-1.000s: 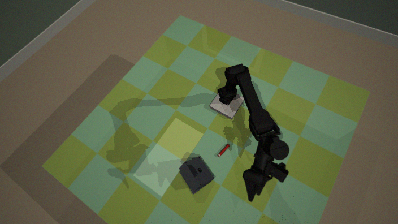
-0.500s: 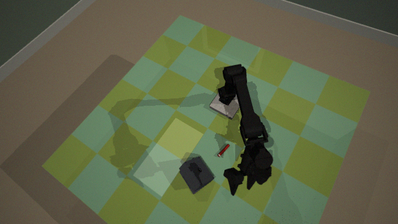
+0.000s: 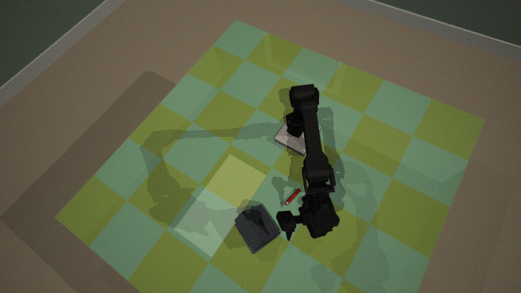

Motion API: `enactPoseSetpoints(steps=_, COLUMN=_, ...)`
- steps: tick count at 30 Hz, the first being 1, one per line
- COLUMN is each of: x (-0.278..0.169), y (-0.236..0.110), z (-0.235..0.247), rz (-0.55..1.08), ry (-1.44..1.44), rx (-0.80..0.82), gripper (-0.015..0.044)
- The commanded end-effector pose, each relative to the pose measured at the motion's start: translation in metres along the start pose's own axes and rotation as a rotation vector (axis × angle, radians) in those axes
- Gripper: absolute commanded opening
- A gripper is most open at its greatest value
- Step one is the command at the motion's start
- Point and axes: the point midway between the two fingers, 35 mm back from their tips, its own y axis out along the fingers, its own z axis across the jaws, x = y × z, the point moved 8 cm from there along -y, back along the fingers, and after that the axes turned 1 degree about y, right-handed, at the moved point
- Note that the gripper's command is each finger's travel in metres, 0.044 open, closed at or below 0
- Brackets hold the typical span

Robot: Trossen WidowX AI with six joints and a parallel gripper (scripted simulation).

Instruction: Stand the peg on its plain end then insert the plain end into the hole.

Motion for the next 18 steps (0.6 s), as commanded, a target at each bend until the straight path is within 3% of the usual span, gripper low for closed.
enactPoseSetpoints(steps=1, x=-0.015, y=0.005, z=-0.003, rz=0.065, ry=0.097, rx=0.034, gripper=0.0440)
enactPoseSetpoints(steps=18, x=-0.075, y=0.020, z=-0.013, rz=0.366, ry=0.537, rx=0.102, gripper=0.0440)
